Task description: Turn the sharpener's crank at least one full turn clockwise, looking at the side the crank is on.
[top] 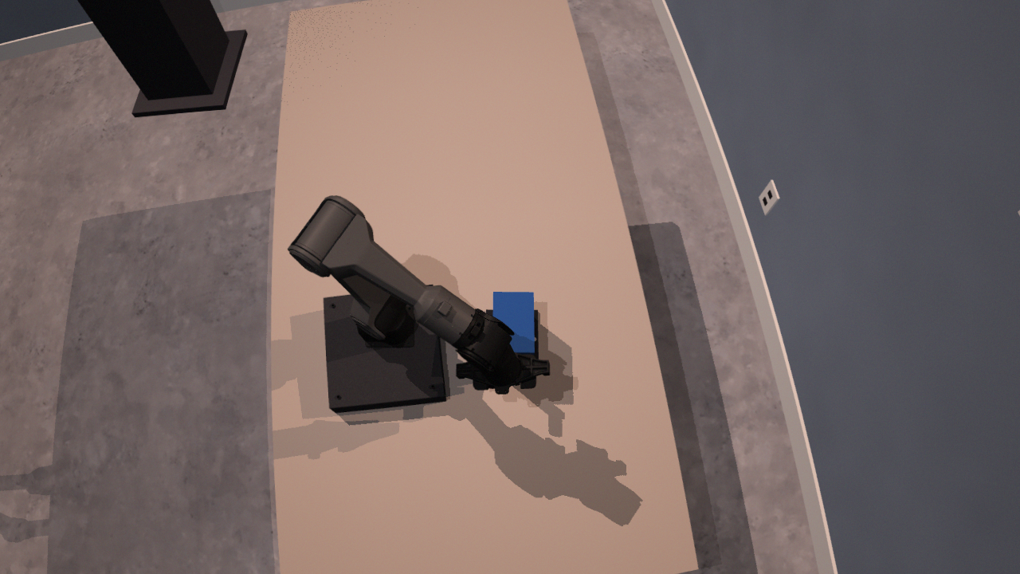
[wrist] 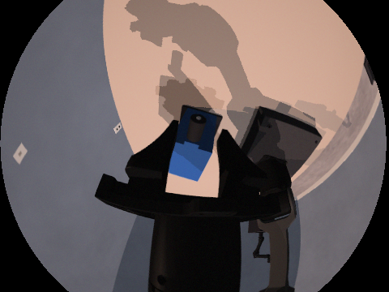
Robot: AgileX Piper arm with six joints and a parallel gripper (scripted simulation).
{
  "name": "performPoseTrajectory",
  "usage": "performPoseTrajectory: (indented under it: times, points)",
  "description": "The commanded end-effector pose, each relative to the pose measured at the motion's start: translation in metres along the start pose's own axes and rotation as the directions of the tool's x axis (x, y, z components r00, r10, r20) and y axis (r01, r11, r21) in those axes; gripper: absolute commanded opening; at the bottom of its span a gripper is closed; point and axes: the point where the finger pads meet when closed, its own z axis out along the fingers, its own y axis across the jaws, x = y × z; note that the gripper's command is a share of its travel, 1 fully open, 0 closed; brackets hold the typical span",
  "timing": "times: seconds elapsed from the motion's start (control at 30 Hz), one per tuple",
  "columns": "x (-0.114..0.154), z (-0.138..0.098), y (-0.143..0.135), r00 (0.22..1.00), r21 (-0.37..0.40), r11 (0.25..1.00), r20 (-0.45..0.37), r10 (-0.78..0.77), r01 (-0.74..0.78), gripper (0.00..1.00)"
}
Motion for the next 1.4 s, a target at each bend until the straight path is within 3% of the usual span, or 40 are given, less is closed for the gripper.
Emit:
performPoseTrajectory:
  times: [0.0,0.87,1.37]
  points:
    - [0.000,0.000,0.001,1.000,-0.001,1.000,-0.001,0.000,0.000,0.69]
    - [0.000,-0.001,0.001,1.000,-0.001,1.000,-0.001,0.000,0.000,0.69]
    - [0.001,0.018,0.000,1.000,0.002,1.000,-0.003,0.000,0.000,0.69]
